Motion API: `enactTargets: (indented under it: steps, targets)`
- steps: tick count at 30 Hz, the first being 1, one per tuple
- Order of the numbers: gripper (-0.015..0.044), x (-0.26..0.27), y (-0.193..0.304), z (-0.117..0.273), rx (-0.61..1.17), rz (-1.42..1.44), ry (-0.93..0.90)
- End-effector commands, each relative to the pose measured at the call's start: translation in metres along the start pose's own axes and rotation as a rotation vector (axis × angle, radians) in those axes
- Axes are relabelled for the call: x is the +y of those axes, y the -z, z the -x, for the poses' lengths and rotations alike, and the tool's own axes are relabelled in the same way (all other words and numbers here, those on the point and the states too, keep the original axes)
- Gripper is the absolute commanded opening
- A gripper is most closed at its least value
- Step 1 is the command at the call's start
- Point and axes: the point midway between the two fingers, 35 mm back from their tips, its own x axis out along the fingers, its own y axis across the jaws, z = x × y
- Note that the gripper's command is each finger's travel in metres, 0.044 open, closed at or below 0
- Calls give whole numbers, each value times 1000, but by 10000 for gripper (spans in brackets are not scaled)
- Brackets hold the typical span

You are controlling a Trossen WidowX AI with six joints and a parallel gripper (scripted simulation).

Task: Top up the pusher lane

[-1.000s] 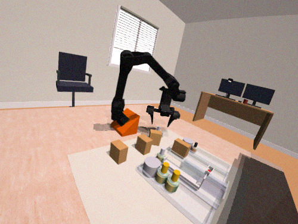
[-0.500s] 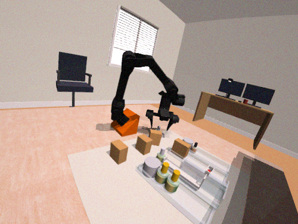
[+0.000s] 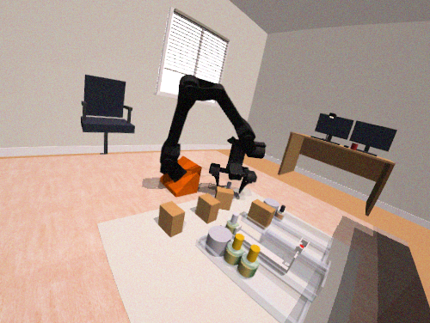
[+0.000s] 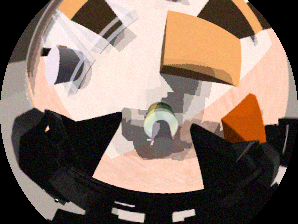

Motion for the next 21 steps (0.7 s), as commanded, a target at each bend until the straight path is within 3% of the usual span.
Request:
enactTargets:
  steps: [1, 9, 16, 21]
  targets:
    - [387, -3, 0, -6, -8, 11, 12]
    - [177, -3, 0, -6, -8, 11, 12]
    - [131, -3, 0, -6, -8, 11, 12]
    - [0, -1, 0, 9, -8, 12, 11]
